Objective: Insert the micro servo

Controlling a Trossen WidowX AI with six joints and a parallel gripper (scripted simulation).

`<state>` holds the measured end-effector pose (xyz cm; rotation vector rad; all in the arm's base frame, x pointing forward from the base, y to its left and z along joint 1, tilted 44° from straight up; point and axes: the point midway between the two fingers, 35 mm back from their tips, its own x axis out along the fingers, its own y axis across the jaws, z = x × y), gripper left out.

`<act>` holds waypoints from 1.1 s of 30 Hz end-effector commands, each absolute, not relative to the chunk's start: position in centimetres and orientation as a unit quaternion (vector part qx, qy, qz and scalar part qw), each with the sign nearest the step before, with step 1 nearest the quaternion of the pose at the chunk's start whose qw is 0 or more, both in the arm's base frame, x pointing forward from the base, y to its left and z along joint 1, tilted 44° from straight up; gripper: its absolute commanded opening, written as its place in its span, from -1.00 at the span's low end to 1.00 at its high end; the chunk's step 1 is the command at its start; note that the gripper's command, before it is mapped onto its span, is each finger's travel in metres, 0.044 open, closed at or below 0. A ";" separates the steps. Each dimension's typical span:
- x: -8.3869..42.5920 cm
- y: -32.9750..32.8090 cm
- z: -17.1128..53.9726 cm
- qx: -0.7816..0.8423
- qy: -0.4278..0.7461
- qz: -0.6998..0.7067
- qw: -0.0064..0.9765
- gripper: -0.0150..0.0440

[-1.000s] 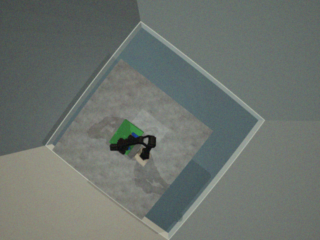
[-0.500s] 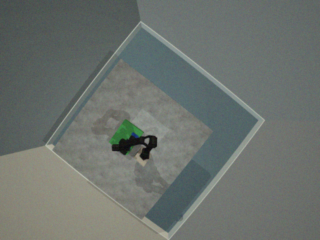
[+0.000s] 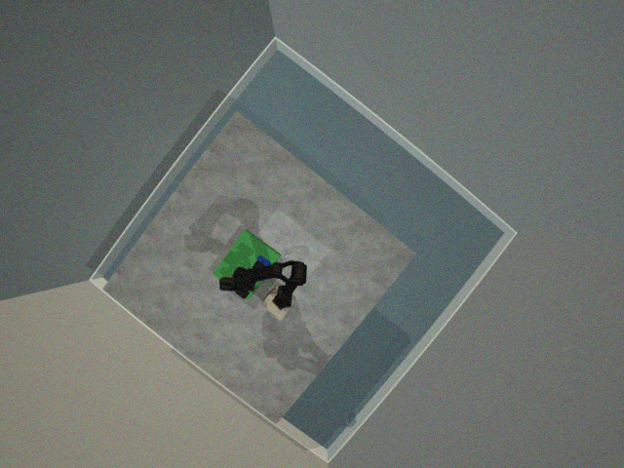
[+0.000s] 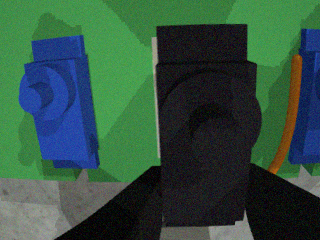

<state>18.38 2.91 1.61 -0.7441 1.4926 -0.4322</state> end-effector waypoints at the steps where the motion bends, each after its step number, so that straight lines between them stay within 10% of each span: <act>1: 18.6 2.9 1.7 -0.330 0.655 -0.190 0.653 -0.49; 33: 18.8 1.1 -0.1 -0.331 0.654 -0.191 0.653 -0.49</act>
